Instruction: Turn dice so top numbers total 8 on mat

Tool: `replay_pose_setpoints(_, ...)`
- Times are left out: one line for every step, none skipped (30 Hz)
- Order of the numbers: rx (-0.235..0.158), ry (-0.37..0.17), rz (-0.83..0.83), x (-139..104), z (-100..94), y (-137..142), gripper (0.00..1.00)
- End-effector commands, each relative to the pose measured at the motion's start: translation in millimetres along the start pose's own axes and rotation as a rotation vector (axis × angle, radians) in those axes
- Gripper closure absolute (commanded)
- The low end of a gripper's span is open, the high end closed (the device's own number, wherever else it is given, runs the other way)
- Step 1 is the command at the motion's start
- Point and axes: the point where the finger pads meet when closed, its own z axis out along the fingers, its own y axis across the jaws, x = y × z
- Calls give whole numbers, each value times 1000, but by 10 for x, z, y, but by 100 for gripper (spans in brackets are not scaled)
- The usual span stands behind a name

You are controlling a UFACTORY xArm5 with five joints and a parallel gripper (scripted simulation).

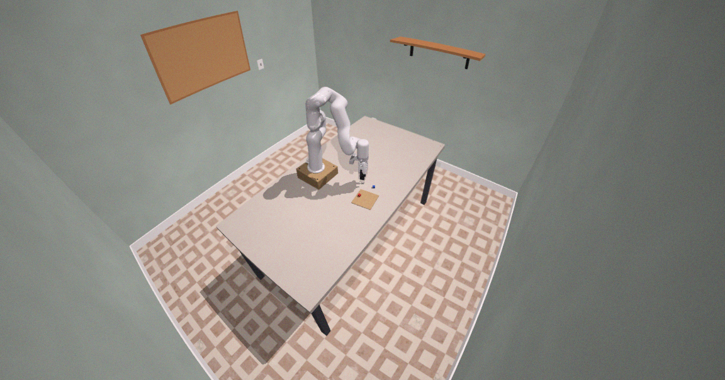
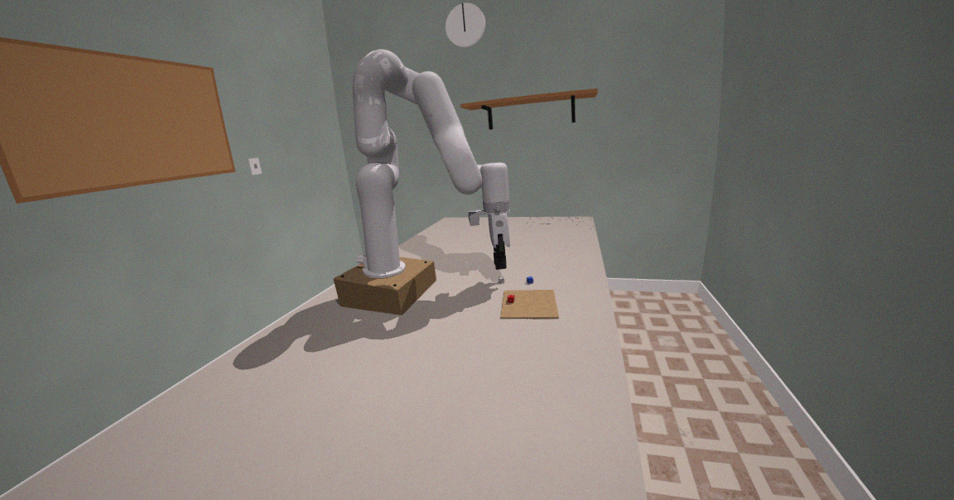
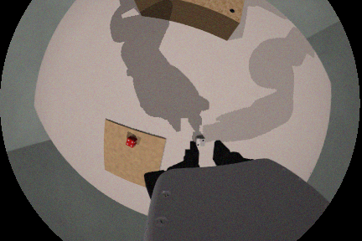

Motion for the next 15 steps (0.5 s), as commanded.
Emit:
replay_pose_setpoints(0, -3, 0, -13, 67, 2, 69)
replay_pose_setpoints(0, -3, 0, -13, 83, 3, 69)
replay_pose_setpoints(0, -3, 0, -14, 99, 4, 69)
replay_pose_setpoints(0, -3, 0, -14, 114, 4, 69)
replay_pose_setpoints(0, -3, 0, -14, 130, 5, 69)
replay_pose_setpoints(0, -3, 0, -14, 145, 5, 69)
replay_pose_setpoints(0, -3, 0, -14, 159, 6, 69)
replay_pose_setpoints(0, -3, 0, -14, 173, 6, 69)
replay_pose_setpoints(0, -3, 0, -14, 173, 6, 69)
replay_pose_setpoints(0, -3, 0, -14, 173, 6, 69)
replay_pose_setpoints(0, -3, 0, -14, 187, 7, 69)
replay_pose_setpoints(0, -3, 0, -15, 200, 7, 69)
replay_pose_setpoints(0, -3, 0, -15, 212, 7, 69)
replay_pose_setpoints(0, -3, 0, -15, 223, 8, 69)
replay_pose_setpoints(0, -3, 0, -15, 234, 8, 69)
